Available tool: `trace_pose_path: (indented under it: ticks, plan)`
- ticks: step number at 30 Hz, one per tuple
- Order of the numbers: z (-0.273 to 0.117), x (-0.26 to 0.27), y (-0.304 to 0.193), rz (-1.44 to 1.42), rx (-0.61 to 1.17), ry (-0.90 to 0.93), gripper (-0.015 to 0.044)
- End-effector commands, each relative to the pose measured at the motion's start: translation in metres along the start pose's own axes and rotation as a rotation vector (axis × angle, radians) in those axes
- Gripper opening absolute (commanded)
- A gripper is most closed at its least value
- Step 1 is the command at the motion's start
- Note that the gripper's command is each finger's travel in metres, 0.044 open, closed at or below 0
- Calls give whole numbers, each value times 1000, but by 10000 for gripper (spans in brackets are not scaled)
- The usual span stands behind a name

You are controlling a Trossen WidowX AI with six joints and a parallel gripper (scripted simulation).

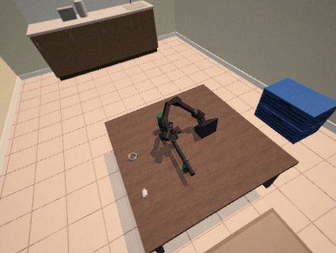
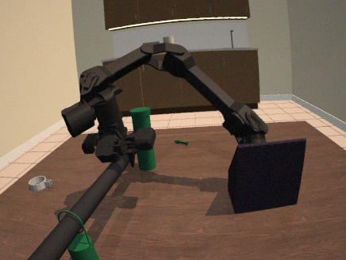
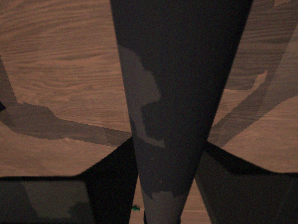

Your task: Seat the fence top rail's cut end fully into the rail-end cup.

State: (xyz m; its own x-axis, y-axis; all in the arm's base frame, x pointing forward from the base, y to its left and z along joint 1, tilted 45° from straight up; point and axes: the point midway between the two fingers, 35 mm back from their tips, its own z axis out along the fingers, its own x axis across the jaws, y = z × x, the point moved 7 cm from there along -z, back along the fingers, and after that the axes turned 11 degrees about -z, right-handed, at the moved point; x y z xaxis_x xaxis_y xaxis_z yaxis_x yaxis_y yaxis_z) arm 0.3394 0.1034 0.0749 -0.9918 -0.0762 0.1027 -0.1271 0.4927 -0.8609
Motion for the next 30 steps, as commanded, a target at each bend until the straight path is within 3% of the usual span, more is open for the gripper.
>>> trace_pose_path:
  ticks: [1,20,30]
  plan:
    - [-1,0,-4,2,5,-9,0]
    - [1,1,-4,0,0,1,0]
    - [0,1,-4,-2,-1,0,262]
